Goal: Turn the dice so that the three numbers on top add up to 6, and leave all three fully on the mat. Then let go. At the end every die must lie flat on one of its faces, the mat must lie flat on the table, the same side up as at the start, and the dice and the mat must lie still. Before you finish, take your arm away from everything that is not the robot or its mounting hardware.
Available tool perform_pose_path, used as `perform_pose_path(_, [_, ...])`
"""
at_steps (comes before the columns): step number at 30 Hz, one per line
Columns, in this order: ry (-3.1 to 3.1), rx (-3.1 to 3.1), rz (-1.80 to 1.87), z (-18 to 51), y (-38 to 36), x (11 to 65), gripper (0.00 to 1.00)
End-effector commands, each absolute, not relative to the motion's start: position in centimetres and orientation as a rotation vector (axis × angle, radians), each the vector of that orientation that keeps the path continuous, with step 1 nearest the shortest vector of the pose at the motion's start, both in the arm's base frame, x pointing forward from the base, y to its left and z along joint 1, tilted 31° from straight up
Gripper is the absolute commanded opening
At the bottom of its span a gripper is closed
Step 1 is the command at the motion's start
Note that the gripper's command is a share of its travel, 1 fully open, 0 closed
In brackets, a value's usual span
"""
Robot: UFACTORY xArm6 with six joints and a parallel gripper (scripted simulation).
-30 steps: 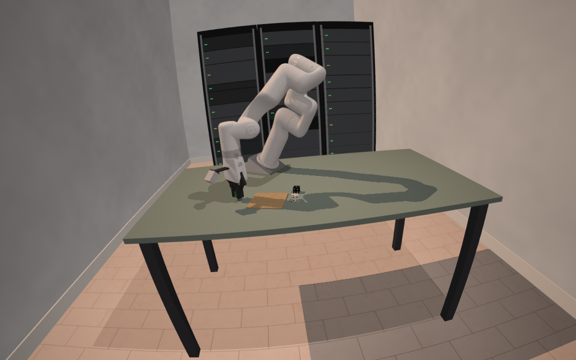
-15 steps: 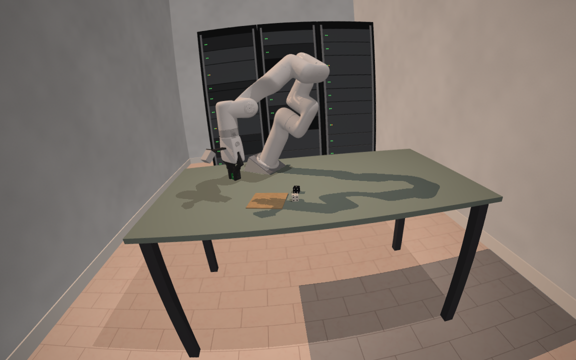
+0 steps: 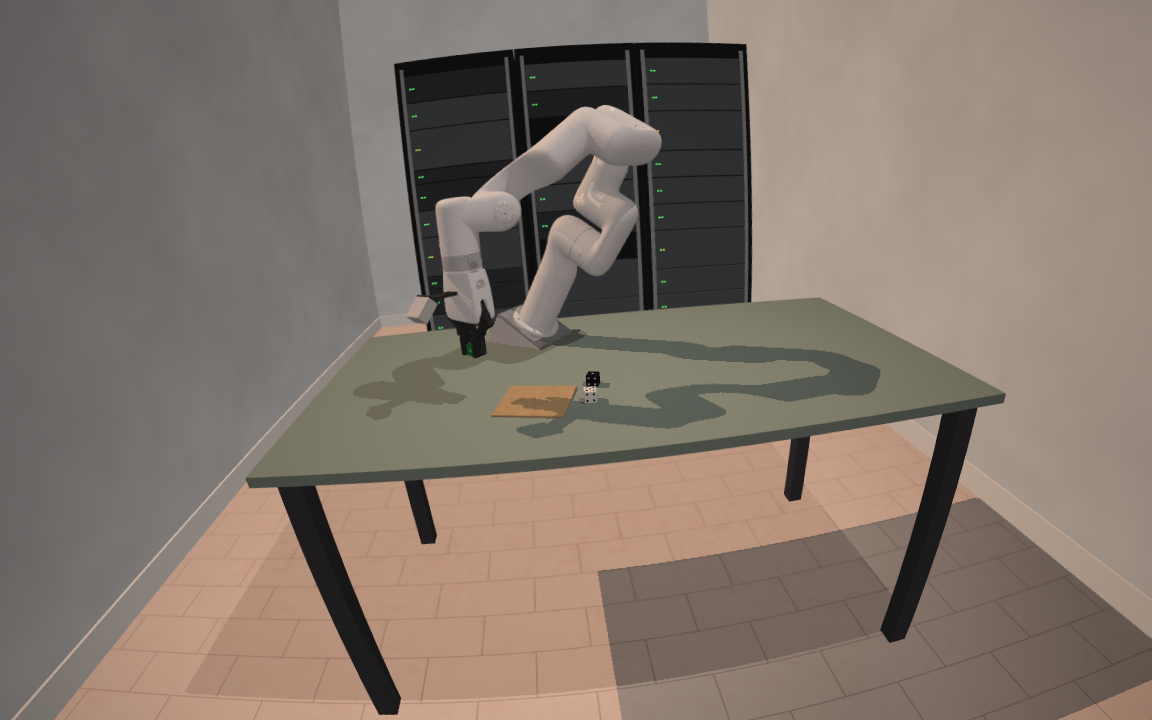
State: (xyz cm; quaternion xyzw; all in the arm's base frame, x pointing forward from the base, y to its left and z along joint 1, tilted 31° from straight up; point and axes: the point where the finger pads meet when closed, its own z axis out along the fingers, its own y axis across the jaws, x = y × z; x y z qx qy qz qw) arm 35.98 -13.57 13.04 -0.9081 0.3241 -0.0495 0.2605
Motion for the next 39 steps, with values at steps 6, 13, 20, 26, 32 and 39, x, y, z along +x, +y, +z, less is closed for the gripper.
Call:
perform_pose_path(6, [0.450,-2.619,-0.241,15.9,-8.3,38.0,0.21])
perform_pose_path(13, [0.167,-2.678,-0.306,17.5,-4.8,38.7,0.21])
perform_pose_path(20, [-0.159,-2.706,-0.381,19.3,-0.8,39.0,0.21])
perform_pose_path(26, [-0.441,-2.697,-0.447,20.9,2.7,38.8,0.21])
perform_pose_path(32, [-0.687,-2.663,-0.505,22.3,5.8,38.4,0.21])
perform_pose_path(39, [-0.994,-2.587,-0.582,24.0,9.6,37.5,0.21])
